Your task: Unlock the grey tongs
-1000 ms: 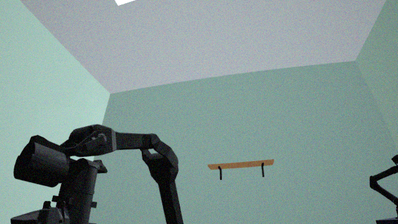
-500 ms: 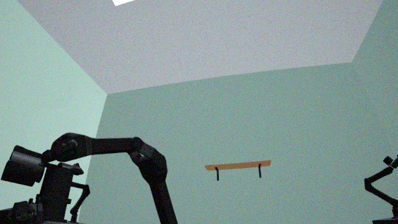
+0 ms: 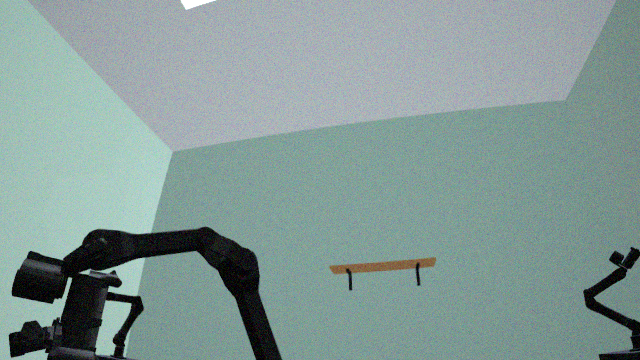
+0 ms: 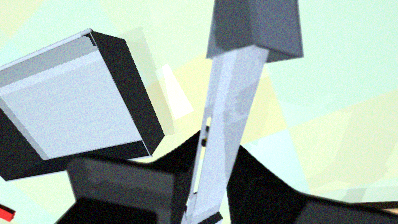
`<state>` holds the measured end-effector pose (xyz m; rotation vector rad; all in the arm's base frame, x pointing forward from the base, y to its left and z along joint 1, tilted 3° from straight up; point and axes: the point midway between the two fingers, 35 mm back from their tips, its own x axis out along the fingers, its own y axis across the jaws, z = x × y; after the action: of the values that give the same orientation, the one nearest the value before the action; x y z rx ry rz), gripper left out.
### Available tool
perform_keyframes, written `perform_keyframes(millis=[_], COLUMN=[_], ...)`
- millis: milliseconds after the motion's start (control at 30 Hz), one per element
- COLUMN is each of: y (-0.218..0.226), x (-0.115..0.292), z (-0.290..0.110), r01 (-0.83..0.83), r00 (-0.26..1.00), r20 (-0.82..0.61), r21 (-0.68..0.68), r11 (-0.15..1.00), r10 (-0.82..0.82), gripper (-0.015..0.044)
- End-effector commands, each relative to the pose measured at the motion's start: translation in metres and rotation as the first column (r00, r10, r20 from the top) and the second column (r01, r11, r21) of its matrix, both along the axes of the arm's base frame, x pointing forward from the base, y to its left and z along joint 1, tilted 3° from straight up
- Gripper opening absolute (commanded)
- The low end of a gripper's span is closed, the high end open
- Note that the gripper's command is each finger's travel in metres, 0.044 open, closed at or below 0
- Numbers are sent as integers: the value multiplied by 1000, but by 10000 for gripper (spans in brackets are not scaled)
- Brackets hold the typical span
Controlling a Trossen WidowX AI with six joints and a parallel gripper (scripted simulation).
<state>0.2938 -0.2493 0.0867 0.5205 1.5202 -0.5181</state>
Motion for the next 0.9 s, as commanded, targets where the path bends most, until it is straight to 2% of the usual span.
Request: perform_keyframes(millis=[0, 400, 633, 867], y=[-19, -66, -74, -91], x=[-21, -84, -98, -137], z=[2, 4, 4, 6], r01=[77, 279, 320, 425], r00=[997, 960, 947, 905], r20=[-2, -10, -11, -9], r21=[-8, -17, -18, -24], r11=[997, 960, 947, 905], r10=[-77, -280, -320, -425], gripper=[-150, -150, -150, -150])
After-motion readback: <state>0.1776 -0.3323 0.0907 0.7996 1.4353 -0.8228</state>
